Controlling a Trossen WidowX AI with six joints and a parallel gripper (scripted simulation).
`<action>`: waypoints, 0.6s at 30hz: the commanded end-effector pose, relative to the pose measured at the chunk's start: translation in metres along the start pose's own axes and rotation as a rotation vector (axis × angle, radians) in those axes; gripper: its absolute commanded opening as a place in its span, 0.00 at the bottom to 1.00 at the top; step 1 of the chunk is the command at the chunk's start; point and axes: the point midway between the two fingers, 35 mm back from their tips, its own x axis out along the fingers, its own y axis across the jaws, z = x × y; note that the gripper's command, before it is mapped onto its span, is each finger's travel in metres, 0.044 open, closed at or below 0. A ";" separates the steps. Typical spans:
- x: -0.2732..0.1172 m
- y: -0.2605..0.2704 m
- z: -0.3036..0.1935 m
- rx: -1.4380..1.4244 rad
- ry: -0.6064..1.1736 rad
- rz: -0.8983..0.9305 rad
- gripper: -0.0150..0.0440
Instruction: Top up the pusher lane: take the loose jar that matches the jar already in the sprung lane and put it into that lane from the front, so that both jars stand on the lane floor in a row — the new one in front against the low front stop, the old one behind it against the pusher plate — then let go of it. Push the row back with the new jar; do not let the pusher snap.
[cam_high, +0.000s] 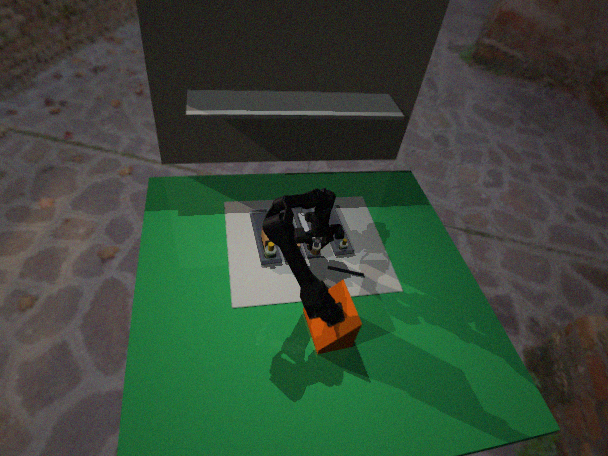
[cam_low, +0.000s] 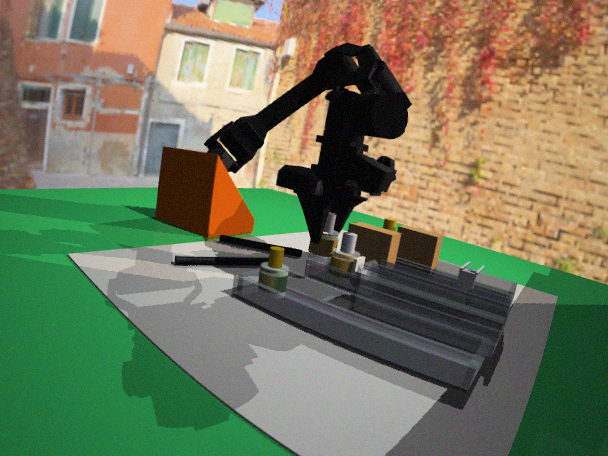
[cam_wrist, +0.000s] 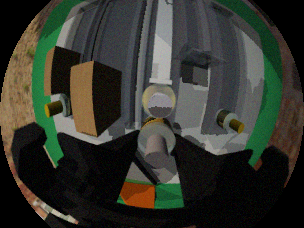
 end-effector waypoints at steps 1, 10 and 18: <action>-0.004 0.002 0.009 -0.011 -0.026 0.005 0.25; -0.005 0.002 0.012 -0.011 -0.026 0.005 0.25; -0.006 0.003 0.015 -0.012 -0.026 0.005 0.25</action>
